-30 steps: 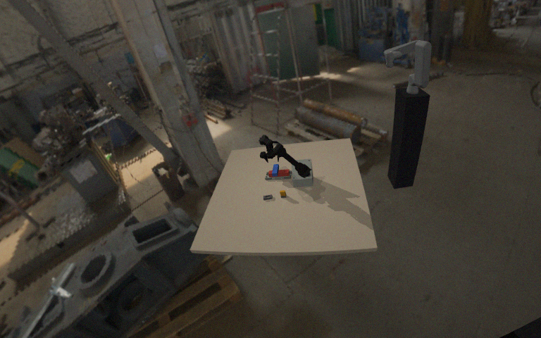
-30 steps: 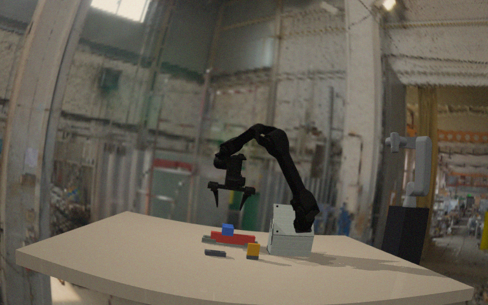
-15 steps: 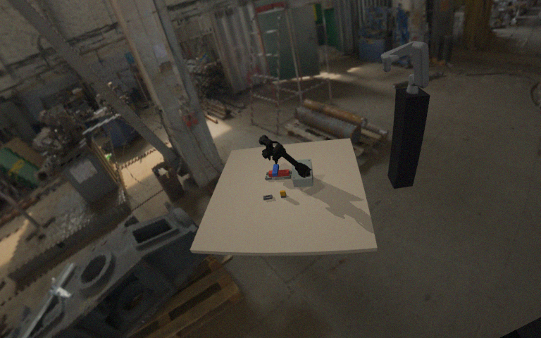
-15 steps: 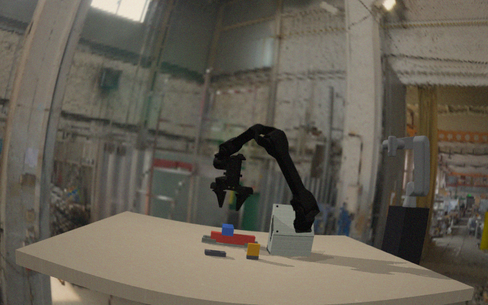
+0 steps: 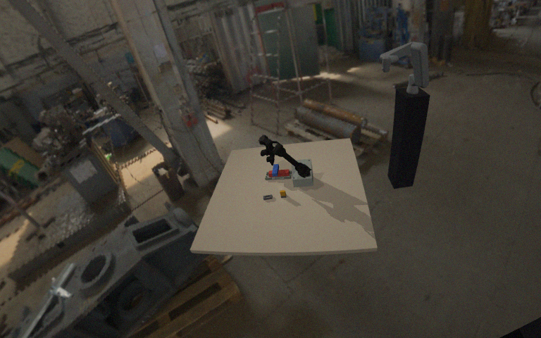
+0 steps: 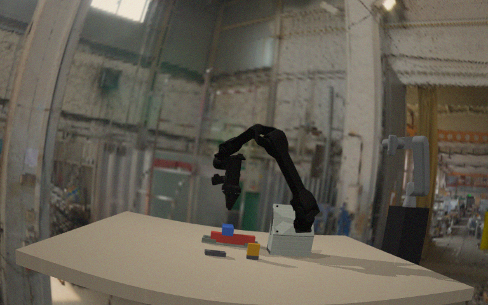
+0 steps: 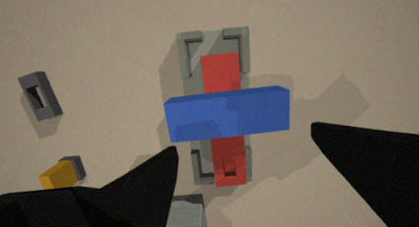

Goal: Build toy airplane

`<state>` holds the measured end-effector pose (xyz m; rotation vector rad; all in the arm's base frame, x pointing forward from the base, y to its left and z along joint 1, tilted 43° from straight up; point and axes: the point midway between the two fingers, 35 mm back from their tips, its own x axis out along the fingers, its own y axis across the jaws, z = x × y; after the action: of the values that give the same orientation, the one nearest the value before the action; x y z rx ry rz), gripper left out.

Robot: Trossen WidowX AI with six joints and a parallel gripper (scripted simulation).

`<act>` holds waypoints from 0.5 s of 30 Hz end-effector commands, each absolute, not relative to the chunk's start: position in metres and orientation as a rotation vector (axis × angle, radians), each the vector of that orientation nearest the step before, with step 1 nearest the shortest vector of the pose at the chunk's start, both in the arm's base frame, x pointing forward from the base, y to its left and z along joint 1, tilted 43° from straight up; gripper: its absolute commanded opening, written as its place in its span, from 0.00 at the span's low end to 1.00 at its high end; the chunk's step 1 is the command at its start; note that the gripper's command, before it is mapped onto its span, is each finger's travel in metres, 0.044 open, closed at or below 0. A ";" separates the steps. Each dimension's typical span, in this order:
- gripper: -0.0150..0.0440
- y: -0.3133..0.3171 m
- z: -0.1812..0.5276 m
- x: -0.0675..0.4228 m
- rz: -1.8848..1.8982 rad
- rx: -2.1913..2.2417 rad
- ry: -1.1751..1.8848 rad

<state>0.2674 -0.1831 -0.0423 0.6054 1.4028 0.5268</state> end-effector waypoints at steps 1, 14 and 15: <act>1.00 -0.183 -0.043 0.267 0.484 0.658 1.431; 1.00 -0.101 0.052 0.271 0.465 0.652 1.437; 1.00 -0.091 0.061 0.269 0.465 0.652 1.437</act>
<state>0.2748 -0.1230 0.0319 0.6467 1.4349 0.4654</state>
